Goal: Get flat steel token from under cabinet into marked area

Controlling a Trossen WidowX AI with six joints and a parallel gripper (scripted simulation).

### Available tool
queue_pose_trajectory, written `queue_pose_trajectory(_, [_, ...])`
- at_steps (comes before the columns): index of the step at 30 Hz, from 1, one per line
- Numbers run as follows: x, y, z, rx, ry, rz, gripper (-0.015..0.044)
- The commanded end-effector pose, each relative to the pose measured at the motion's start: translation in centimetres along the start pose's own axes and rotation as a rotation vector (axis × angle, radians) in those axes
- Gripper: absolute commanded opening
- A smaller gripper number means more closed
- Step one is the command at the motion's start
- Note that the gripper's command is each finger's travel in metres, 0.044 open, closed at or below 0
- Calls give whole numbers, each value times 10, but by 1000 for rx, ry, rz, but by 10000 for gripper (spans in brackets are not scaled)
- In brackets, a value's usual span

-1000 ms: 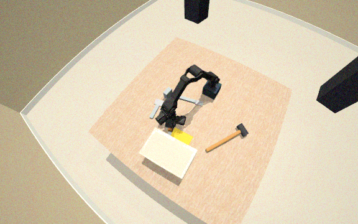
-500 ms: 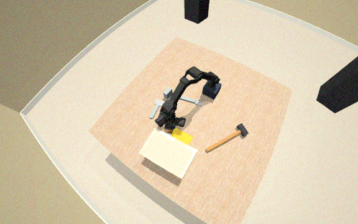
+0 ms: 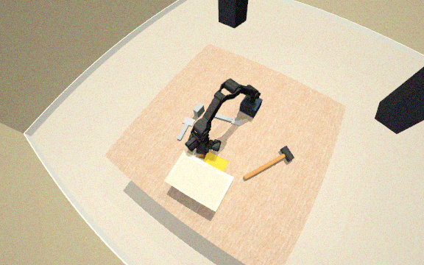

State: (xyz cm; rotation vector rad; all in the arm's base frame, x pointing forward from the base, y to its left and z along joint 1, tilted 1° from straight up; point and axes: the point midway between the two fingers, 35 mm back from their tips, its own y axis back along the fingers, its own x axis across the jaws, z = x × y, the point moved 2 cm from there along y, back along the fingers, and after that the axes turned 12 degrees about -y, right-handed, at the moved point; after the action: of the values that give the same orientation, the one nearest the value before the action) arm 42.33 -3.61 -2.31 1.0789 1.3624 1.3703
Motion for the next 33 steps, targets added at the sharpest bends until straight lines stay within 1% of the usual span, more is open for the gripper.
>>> queue_pose_trajectory(1, [8, -1, -2, 4, 6, 4, 0])
queue_pose_trajectory(18, [24, -1, -6, 4, 6, 5, 0])
queue_pose_trajectory(33, [22, -1, -10, 5, 6, 5, 0])
